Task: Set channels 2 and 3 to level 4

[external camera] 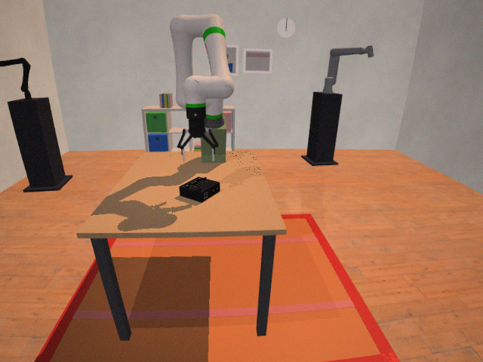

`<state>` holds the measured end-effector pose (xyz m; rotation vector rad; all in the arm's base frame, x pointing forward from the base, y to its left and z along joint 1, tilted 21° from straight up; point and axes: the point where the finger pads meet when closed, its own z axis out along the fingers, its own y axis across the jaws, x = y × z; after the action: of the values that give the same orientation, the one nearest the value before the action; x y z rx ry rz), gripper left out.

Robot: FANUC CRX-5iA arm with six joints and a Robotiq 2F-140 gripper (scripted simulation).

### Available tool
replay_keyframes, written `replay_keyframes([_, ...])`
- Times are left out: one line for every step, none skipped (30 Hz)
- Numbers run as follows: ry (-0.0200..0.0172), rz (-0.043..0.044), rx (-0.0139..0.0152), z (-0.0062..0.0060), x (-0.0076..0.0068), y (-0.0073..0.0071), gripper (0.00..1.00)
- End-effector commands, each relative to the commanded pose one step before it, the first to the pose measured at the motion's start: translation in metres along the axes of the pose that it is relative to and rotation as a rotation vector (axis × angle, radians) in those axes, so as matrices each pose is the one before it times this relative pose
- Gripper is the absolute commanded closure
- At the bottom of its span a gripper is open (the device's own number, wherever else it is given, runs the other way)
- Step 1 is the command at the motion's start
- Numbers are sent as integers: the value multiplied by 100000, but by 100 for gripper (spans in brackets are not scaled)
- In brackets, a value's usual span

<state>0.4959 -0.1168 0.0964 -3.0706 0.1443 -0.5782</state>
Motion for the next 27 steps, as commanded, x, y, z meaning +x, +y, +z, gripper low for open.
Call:
replay_keyframes([-279, -598, -1655, 93, -144, 99, 0])
replay_keyframes([0, 0, 0, 0, 0, 0, 0])
replay_keyframes([0, 0, 0, 0, 0, 0, 0])
replay_keyframes([0, -2297, -5, 171, -144, 46, 0])
replay_keyframes([0, -3921, -9, 290, -251, 73, 0])
replay_keyframes([-1, -5609, -12, 411, -367, 91, 0])
replay_keyframes([-2, -7178, -15, 518, -483, 89, 0])
replay_keyframes([-3, -8481, -16, 600, -589, 61, 0])
replay_keyframes([-14, -7800, -32, 650, -670, 8, 0])
replay_keyframes([-77, -3876, -112, 666, -717, -53, 0])
replay_keyframes([-139, -4589, -172, 648, -728, -88, 0])
replay_keyframes([-190, -5038, -214, 599, -699, -124, 0])
replay_keyframes([-220, -5103, -199, 526, -632, -150, 0])
replay_keyframes([-223, -5054, -158, 435, -534, -160, 0])
replay_keyframes([-201, -5006, -117, 333, -413, -150, 0])
replay_keyframes([-145, -4987, -75, 229, -285, -121, 0])
replay_keyframes([-51, -4986, -31, 133, -163, -80, 0])
replay_keyframes([83, -4983, 17, 55, -66, -37, 0])
replay_keyframes([0, 0, 0, 0, 0, 0, 0])
replay_keyframes([0, 0, 0, 0, 0, 0, 0])
replay_keyframes([1238, -14522, 454, 9, -10, -6, 0])
replay_keyframes([187, -1175, 78, 0, 0, 0, 100])
replay_keyframes([0, 0, 0, 0, 0, 0, 100])
replay_keyframes([0, 0, 0, 0, 0, 0, 100])
replay_keyframes([0, 0, 0, 0, 0, 0, 100])
replay_keyframes([0, 0, 0, 0, 0, 0, 100])
replay_keyframes([0, 0, 0, 0, 0, 0, 100])
